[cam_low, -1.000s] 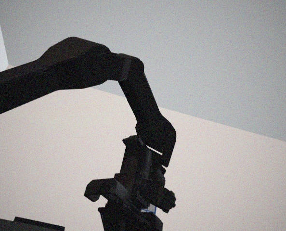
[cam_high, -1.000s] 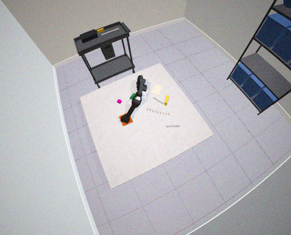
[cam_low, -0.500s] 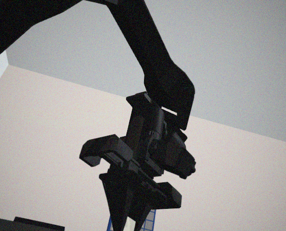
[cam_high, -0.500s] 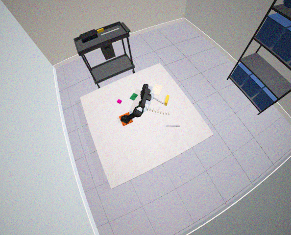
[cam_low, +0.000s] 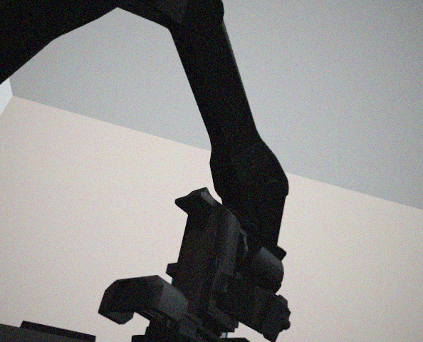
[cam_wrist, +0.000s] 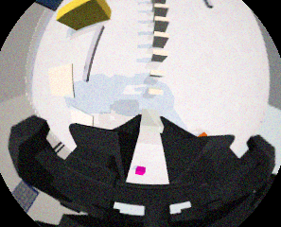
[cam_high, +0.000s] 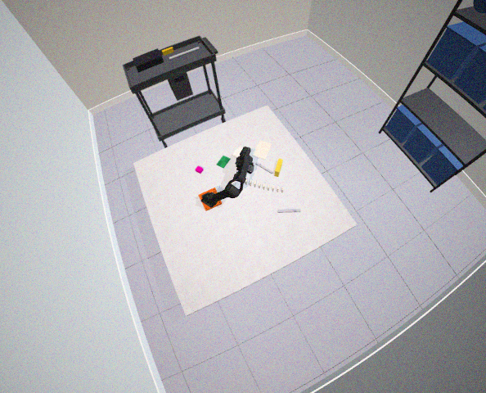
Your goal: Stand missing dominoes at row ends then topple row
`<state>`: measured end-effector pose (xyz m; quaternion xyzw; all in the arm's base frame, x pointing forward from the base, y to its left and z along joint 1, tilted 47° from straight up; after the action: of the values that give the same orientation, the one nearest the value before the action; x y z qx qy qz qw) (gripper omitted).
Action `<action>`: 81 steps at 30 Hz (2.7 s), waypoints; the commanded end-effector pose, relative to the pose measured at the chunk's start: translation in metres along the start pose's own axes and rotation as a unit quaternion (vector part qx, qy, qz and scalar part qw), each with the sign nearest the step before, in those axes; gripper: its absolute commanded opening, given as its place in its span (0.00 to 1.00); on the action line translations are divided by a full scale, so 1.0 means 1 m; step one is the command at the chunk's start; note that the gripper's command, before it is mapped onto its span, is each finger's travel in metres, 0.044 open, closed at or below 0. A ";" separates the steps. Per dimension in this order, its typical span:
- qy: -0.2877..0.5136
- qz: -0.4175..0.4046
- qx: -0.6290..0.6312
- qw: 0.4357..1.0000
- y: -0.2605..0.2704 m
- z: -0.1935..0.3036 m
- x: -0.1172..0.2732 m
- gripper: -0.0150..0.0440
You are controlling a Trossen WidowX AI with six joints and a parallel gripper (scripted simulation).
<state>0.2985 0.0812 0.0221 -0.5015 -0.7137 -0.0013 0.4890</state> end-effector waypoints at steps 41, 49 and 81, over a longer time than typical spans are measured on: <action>-0.006 0.000 0.004 1.000 -0.005 0.001 -0.042 1.00; -0.001 0.003 0.001 1.000 -0.008 0.004 0.066 1.00; 0.001 0.005 0.709 0.705 -0.009 0.042 0.005 0.25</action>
<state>0.2695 0.1068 0.0171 -0.0638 -0.5471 0.4611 0.6958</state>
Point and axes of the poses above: the point midway between the two fingers, 35 mm back from their tips, its own x axis back along the fingers, its own y axis across the jaws, z = x × y, the point moved 2 cm from there along x, back along the fingers, and after that the axes turned 1 degree about -x, right-handed, at the moved point
